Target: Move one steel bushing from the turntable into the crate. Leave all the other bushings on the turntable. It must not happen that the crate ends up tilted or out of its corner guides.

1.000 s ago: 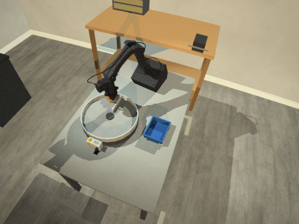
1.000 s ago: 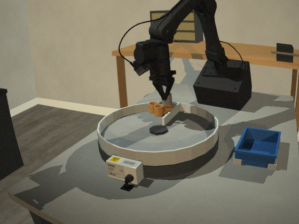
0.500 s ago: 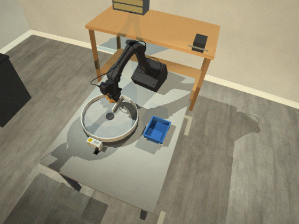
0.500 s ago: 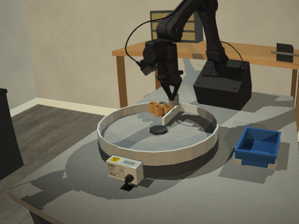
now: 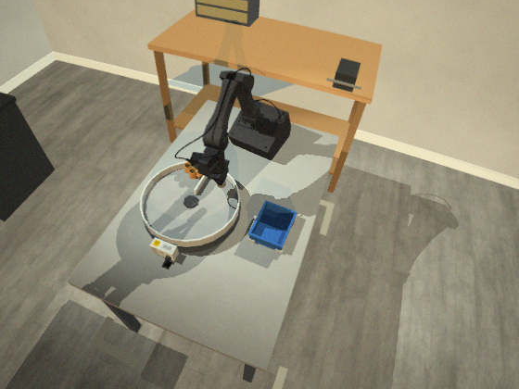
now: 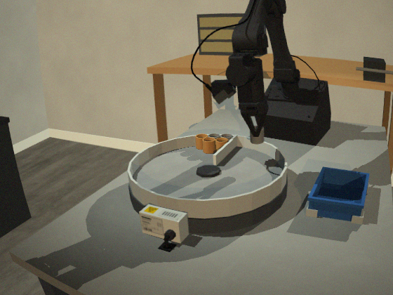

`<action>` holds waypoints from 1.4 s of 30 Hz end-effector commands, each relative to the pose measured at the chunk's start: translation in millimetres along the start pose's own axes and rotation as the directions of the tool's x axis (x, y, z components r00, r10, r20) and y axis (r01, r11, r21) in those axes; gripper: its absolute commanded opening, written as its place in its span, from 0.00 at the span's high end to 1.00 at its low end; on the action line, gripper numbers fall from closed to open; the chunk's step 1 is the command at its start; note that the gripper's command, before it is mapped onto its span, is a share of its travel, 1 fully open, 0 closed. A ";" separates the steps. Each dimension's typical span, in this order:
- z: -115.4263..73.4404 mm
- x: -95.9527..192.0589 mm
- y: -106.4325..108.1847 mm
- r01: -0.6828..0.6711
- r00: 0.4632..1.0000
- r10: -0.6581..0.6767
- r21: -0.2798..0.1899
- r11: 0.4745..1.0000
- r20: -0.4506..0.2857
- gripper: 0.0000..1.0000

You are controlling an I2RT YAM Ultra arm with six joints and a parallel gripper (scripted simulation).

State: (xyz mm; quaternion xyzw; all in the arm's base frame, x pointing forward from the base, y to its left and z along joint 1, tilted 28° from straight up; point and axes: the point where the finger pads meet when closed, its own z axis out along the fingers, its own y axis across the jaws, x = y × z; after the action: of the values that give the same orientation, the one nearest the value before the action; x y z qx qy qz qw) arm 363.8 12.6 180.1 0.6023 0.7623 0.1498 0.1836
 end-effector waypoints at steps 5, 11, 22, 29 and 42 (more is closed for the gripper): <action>-4.4 34.0 23.1 0.004 0.999 -0.004 -0.006 1.000 0.052 1.00; -2.0 90.0 42.5 0.062 0.997 -0.061 -0.005 0.998 0.051 1.00; 1.5 172.1 70.2 0.146 0.988 -0.145 -0.004 0.989 0.050 1.00; 3.3 211.4 82.9 0.186 0.981 -0.185 -0.003 0.983 0.049 1.00; 4.6 241.9 93.4 0.217 0.975 -0.217 -0.002 0.976 0.048 1.00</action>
State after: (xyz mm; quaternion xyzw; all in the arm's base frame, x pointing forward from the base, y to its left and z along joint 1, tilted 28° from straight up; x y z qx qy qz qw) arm 403.4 261.3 183.4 0.5229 0.8162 0.1207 0.2143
